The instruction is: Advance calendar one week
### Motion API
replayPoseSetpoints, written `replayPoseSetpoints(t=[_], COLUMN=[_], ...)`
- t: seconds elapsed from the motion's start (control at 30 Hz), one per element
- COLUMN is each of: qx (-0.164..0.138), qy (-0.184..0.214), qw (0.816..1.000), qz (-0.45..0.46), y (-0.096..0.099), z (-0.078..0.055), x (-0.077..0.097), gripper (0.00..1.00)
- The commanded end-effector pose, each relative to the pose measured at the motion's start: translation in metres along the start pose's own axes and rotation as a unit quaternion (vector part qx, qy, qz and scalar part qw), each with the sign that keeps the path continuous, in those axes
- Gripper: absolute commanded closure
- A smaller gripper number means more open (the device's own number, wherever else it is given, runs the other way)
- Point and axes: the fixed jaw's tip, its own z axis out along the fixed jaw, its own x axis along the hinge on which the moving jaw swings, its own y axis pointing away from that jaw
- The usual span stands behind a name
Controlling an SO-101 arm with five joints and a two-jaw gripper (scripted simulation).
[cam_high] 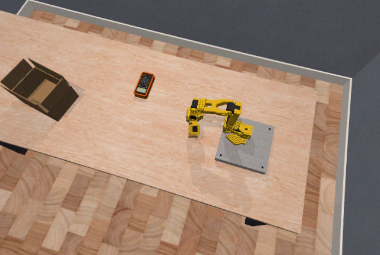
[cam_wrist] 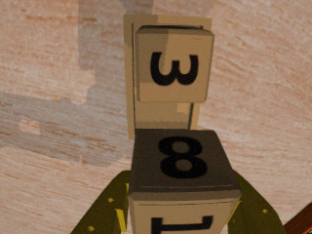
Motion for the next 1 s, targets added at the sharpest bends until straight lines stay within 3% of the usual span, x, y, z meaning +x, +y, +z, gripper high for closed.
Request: replayPoseSetpoints(t=[0.0,0.97], qx=[-0.005,-0.004], qy=[-0.002,-0.002], qw=[1.000,1.000], qz=[-0.009,-0.008], y=[0.0033,0.0049], z=[-0.0001,0.0059], x=[-0.0022,-0.0026], gripper=[1.00,1.00])
